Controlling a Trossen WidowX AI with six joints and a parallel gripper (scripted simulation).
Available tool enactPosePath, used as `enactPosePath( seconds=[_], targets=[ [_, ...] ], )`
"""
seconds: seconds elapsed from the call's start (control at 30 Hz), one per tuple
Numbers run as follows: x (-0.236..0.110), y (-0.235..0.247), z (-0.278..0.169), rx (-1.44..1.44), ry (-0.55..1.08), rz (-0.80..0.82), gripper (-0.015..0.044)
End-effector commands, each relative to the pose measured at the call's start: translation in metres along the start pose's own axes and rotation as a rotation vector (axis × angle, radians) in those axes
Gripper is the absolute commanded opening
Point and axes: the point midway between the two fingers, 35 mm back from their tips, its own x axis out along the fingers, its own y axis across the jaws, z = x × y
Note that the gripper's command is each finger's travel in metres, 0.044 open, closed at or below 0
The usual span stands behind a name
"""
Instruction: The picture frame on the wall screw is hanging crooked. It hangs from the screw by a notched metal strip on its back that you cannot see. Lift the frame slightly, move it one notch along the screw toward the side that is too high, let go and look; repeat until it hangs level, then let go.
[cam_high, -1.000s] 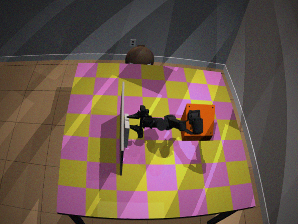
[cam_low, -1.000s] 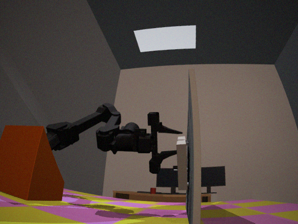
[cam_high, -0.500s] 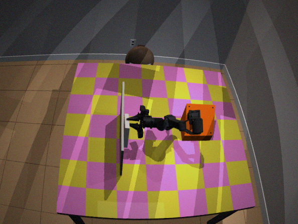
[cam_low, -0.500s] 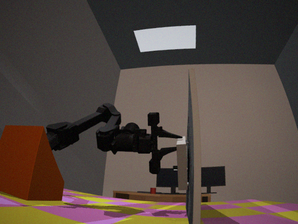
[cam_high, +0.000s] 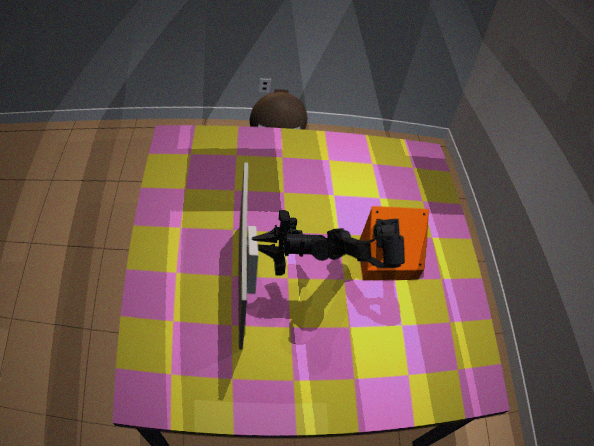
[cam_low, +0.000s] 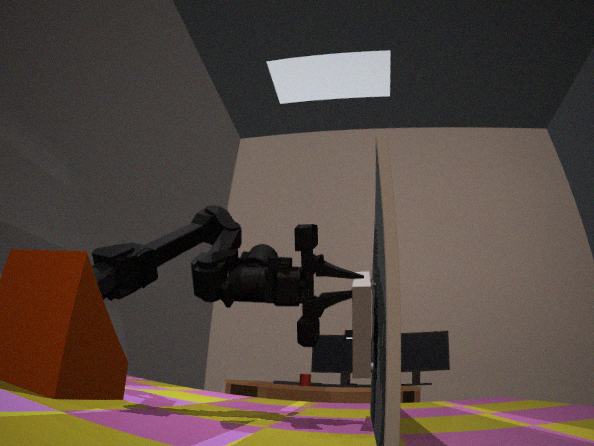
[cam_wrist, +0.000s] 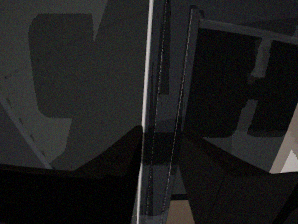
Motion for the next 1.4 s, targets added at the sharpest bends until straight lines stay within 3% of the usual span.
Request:
enactPosePath(
  seconds=[0.0, 1.37],
  targets=[
    [0.0001, 0.0003, 0.0001, 0.003, -0.001, 0.000, 0.0000],
    [0.0001, 0.0060, -0.0002, 0.003, -0.001, 0.001, 0.0000]
  ],
)
